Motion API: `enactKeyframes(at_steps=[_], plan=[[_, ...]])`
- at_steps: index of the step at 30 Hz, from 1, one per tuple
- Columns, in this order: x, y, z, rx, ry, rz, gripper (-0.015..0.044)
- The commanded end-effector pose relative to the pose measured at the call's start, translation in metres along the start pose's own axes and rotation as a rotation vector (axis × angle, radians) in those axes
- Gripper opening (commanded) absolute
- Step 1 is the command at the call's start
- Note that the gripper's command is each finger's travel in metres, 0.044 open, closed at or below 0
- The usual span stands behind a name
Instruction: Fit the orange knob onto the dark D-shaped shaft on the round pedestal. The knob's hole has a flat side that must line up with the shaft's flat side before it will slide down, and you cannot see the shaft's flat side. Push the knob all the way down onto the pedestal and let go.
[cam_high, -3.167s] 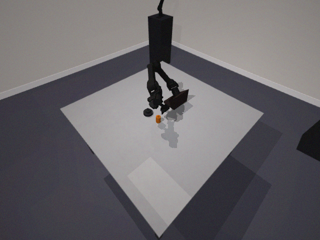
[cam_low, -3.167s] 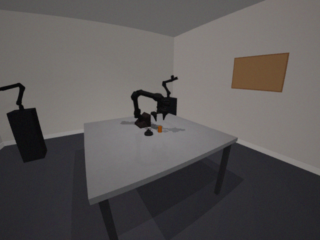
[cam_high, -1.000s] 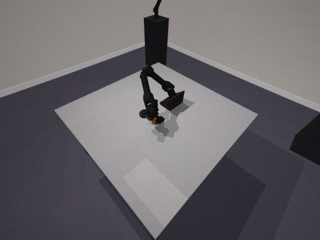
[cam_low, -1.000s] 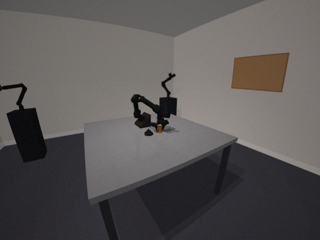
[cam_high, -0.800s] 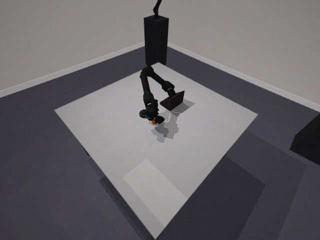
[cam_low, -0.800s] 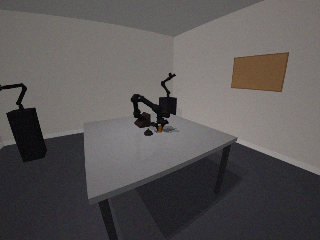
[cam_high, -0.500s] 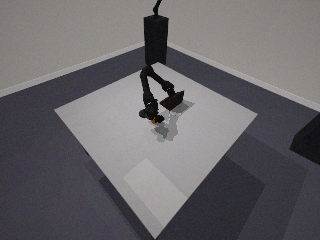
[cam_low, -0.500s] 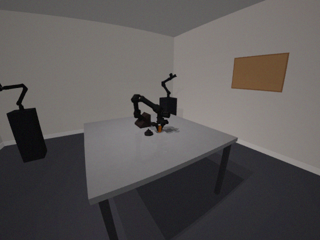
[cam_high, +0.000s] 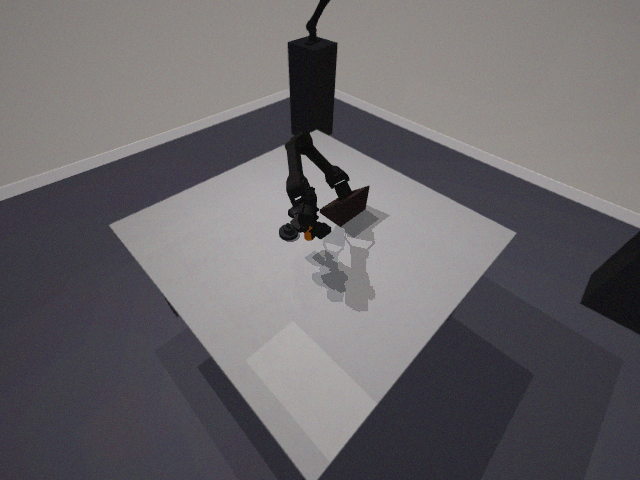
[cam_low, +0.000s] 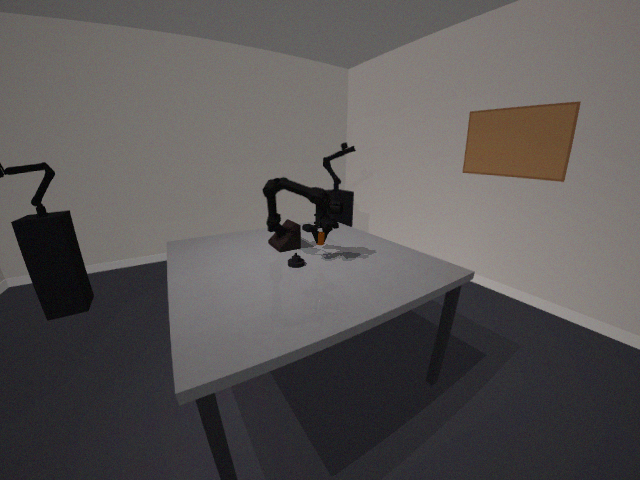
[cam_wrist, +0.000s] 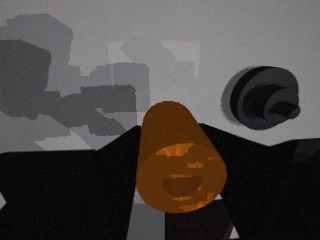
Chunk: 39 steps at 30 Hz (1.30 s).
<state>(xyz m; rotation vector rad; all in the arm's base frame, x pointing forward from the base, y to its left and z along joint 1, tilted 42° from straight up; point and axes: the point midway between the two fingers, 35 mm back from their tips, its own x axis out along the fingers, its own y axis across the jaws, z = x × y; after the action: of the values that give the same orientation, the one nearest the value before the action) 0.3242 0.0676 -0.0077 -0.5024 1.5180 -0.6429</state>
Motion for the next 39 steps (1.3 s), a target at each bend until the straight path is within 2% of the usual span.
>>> enactKeyframes(at_steps=[1, 5, 10, 39], plan=[[-0.030, 0.000, 0.000, 0.014, -0.018, 0.015, 0.0000], [-0.051, -0.002, -0.004, 0.015, -0.017, 0.013, 0.0000], [-0.052, -0.003, -0.004, 0.015, -0.017, 0.013, 0.0000], [-0.018, -0.091, 0.004, 0.012, -0.020, 0.018, 0.0000]])
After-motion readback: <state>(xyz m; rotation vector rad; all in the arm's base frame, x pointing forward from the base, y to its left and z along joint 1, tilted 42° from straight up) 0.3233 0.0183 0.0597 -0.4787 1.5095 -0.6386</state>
